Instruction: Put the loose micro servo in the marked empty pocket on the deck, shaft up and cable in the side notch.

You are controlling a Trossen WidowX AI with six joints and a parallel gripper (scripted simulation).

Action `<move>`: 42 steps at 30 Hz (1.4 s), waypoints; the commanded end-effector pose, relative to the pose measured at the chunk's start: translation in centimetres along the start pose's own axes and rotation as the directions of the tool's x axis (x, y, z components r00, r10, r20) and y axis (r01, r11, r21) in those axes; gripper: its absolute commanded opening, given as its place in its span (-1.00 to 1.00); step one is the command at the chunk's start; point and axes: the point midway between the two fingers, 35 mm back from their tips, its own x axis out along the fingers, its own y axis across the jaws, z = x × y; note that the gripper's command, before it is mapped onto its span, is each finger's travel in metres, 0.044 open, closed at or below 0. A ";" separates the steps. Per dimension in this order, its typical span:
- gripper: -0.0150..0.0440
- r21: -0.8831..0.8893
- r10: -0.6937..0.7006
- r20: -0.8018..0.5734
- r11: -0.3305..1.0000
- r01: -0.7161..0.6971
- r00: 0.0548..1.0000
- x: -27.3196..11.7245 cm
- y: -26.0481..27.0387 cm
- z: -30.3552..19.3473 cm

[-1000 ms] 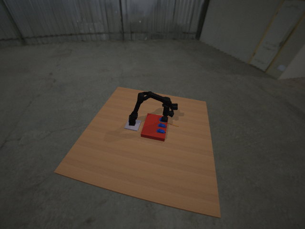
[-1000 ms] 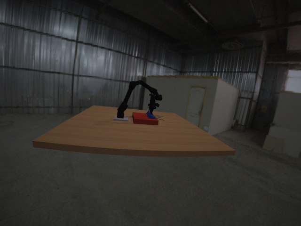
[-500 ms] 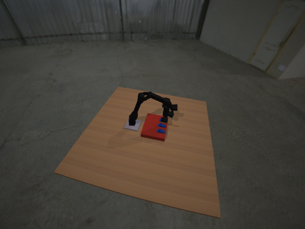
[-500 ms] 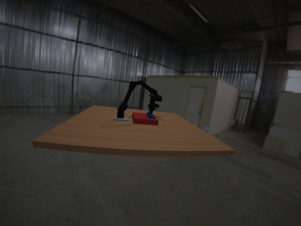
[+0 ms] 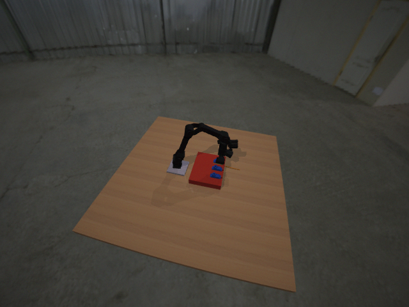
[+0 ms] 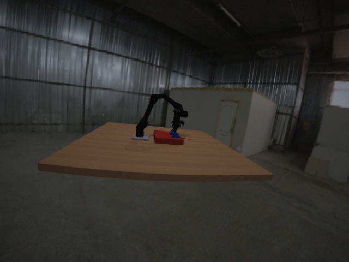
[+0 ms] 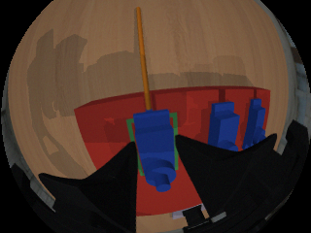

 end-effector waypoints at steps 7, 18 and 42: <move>0.14 -0.002 0.000 0.009 1.000 0.000 1.000 -3.3 0.0 -0.2; 0.86 -0.002 0.001 0.003 1.000 -0.001 1.000 -7.2 0.3 -6.5; 1.00 -0.003 0.010 0.024 1.000 -0.010 1.000 -13.4 0.1 -10.3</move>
